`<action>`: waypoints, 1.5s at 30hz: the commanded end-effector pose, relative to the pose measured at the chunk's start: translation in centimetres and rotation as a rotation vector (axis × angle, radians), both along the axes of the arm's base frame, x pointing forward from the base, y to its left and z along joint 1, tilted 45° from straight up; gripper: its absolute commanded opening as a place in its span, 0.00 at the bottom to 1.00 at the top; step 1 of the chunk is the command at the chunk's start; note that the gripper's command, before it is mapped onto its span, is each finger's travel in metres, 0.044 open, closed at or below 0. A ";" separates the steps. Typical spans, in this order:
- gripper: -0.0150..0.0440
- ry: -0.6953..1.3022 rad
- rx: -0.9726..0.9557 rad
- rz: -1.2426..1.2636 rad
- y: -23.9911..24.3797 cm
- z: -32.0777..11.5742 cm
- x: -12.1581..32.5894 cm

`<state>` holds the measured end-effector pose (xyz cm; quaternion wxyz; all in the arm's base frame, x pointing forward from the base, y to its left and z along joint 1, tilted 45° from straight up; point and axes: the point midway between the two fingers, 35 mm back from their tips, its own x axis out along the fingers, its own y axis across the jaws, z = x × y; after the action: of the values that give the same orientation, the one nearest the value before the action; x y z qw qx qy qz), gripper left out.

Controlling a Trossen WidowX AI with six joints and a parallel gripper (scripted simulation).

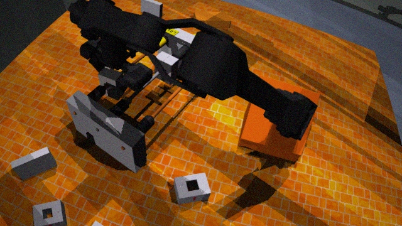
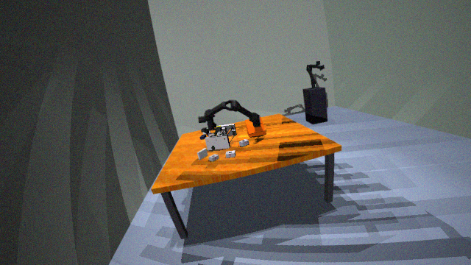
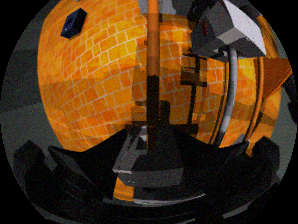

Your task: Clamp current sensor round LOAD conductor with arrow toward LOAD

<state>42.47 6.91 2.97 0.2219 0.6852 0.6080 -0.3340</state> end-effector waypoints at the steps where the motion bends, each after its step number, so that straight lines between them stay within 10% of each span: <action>1: 0.72 0.000 0.000 0.000 0.0 0.0 0.0; 14: 0.72 0.000 0.000 0.000 0.0 0.0 0.0; 21: 1.00 0.000 0.000 0.000 0.0 0.0 0.0; 45: 1.00 -0.117 -0.034 -0.119 -7.2 7.6 -2.4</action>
<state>40.38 -0.40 10.99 0.2517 0.7387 0.5422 -0.3114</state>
